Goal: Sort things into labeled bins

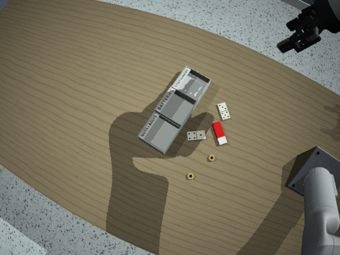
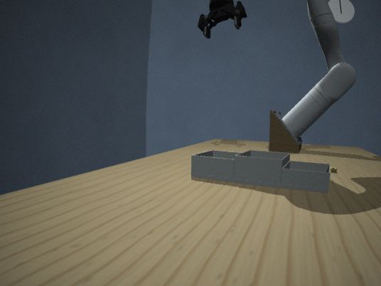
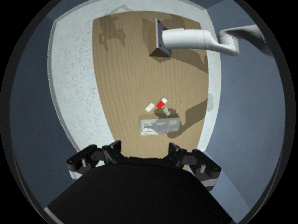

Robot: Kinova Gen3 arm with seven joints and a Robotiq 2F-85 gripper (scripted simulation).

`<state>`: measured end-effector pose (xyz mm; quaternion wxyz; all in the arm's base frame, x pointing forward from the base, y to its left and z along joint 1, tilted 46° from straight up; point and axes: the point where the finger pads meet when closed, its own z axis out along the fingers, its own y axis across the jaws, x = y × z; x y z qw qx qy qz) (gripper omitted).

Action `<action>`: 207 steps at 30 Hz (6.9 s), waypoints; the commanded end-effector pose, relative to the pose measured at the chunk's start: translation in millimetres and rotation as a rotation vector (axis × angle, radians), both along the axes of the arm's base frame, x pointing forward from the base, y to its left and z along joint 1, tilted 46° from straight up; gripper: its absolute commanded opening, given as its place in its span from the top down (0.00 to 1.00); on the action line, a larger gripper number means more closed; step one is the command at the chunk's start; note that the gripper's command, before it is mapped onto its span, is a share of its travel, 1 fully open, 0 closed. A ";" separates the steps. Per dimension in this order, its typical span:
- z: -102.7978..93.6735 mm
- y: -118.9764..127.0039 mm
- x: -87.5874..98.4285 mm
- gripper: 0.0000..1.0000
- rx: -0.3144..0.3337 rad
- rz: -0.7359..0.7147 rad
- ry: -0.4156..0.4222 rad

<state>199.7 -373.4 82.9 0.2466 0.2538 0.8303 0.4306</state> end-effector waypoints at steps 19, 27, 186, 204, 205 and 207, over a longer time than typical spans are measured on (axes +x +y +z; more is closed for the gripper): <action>-11.2 10.7 3.4 0.91 -0.002 -0.001 0.000; -57.8 56.3 17.5 0.91 -0.002 -0.001 0.000; -165.1 220.3 219.3 0.91 -1.360 1.950 -2.060; -165.1 220.2 219.3 0.91 -1.360 1.950 -2.060; -165.1 220.2 219.3 0.91 -1.360 1.950 -2.060; -165.1 220.2 219.3 0.91 -1.360 1.950 -2.060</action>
